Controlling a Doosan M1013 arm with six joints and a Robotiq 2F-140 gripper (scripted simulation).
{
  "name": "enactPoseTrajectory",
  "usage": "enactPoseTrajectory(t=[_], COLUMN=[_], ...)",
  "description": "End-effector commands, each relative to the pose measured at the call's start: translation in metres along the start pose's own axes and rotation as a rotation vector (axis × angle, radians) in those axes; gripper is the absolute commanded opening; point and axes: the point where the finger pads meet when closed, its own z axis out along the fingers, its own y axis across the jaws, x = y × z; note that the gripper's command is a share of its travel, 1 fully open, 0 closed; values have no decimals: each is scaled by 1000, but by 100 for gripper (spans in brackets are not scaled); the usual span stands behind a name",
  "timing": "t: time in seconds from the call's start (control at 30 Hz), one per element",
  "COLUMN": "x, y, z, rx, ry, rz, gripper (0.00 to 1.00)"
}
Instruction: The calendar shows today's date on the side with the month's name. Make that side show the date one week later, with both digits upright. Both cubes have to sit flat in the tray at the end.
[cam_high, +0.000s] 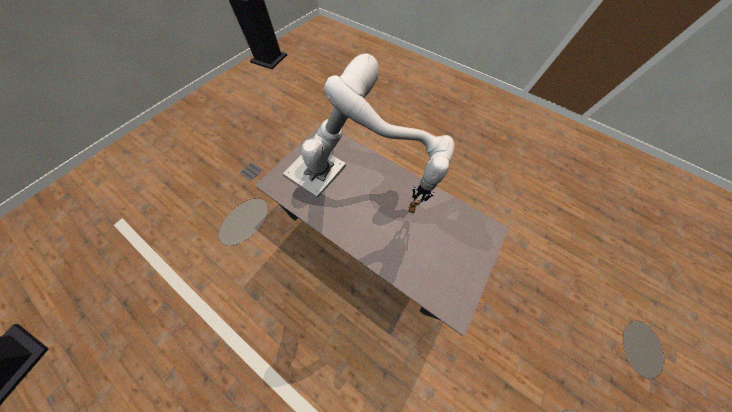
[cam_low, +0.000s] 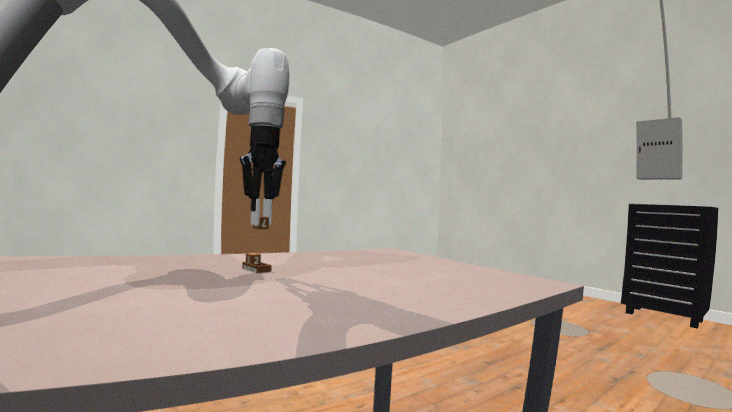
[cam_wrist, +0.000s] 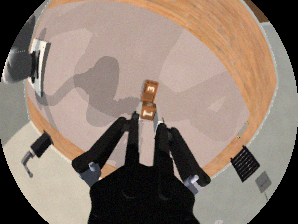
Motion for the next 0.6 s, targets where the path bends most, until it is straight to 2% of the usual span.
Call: enactPoseTrajectory(t=[0.0,0.57], x=[0,-1], y=[0,0], z=[0,0], rx=[0,0], ry=[0,0], rz=[0,-53], gripper=[24,24])
